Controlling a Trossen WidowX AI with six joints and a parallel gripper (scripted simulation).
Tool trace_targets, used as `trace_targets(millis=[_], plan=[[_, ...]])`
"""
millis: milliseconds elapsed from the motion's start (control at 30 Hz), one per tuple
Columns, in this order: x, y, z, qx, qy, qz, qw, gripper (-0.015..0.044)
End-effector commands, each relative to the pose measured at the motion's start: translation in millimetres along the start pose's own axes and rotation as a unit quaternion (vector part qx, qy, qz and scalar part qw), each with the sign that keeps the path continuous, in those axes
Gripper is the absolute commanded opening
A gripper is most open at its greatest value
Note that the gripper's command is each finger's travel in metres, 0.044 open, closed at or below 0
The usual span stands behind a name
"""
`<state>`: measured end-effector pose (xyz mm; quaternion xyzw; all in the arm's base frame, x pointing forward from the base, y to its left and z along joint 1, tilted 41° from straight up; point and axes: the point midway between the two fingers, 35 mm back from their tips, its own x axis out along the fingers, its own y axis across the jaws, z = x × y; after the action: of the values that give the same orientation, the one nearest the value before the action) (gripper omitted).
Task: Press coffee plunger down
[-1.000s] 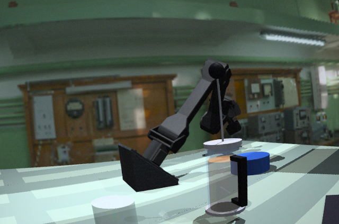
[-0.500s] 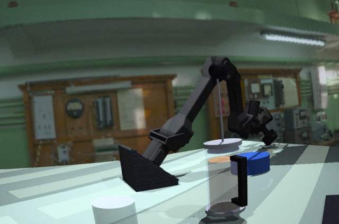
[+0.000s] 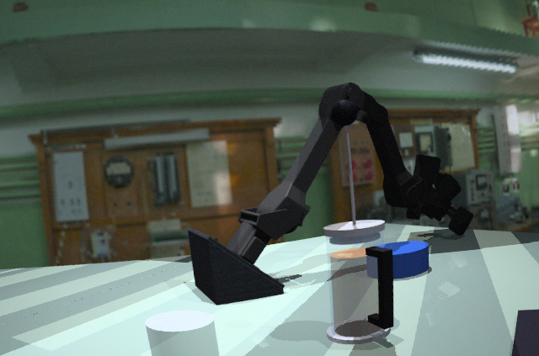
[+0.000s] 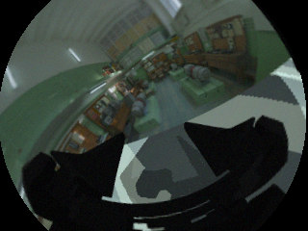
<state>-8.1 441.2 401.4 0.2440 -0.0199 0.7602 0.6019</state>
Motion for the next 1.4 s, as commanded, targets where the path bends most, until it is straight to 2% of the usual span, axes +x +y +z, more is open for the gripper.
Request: trace_targets(millis=[0,200,333,533,733,1033,1200,1367], plan=[[-12.3,-49.6,8.8,-0.05,0.026,-0.055,0.997,0.044],[-52.2,-141.7,33.5,-0.102,0.067,-0.156,0.98,0.044],[-92.2,-198.7,46.8,-0.127,0.11,-0.219,0.961,0.044],[-170.6,-267.1,71.8,-0.144,0.163,-0.31,0.926,0.044],[-268.5,-310.6,100.3,-0.126,0.199,-0.4,0.886,0.044],[-426.1,-318.3,134.3,-0.056,0.216,-0.518,0.826,0.044],[-504.0,-293.7,148.2,-0.015,0.2,-0.568,0.798,0.044],[-574.3,-253.4,160.0,0.035,0.152,-0.623,0.767,0.044]])
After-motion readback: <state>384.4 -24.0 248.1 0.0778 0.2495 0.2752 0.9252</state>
